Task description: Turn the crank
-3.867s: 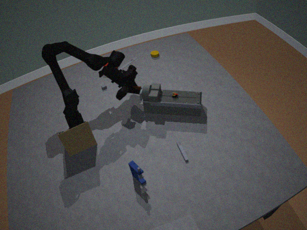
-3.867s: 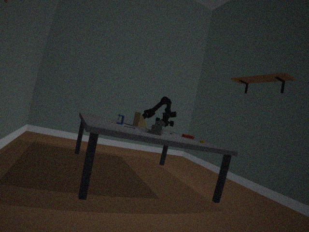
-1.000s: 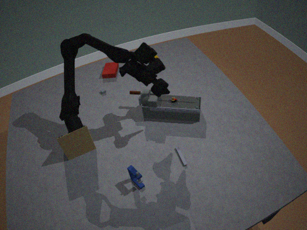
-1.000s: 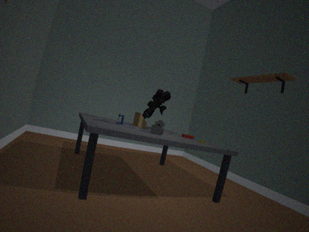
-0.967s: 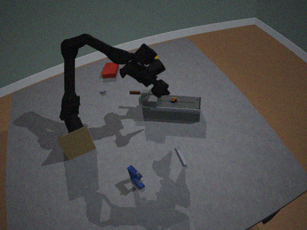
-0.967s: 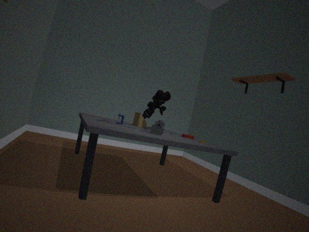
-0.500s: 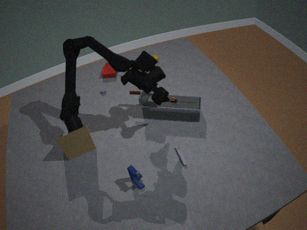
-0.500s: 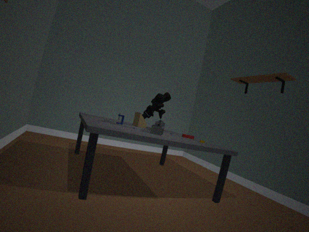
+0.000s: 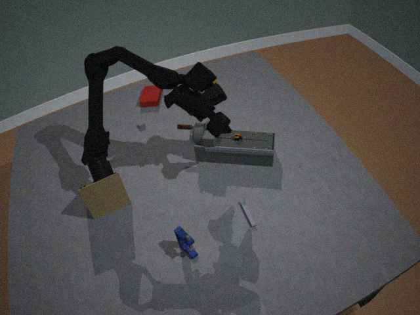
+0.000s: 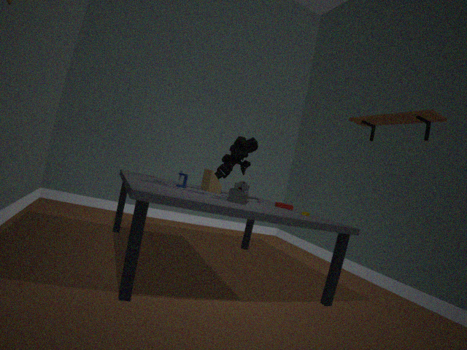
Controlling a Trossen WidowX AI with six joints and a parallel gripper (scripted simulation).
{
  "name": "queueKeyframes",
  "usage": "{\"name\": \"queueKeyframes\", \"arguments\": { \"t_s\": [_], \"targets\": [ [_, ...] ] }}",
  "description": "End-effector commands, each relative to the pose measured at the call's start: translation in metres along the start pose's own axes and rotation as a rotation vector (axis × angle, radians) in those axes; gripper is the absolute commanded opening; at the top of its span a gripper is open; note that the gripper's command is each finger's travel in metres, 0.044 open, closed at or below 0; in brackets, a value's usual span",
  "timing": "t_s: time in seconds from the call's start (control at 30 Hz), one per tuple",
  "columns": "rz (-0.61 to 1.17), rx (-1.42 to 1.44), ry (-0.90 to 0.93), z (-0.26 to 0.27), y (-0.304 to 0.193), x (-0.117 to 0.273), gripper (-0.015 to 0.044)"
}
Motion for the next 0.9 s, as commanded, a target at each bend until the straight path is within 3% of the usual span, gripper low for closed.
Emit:
{"name": "queueKeyframes", "arguments": {
  "t_s": [0.0,0.47,0.87],
  "targets": [
    [-0.011,0.014,0.004,0.001,0.014,0.019,0.044],
    [0.033,-0.213,-0.168,0.078,0.01,0.024,0.044],
    [-0.04,-0.435,-0.336,0.148,-0.012,0.039,0.044]
  ]
}}
Point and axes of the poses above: the point midway between the two fingers, 35 mm back from their tips, its own x axis back along the fingers, its own z axis across the jaws, y = z × x, the point moved 8 cm from there along x, back along the fingers, and after that the axes turned 1 degree about -x, right-handed, at the moved point
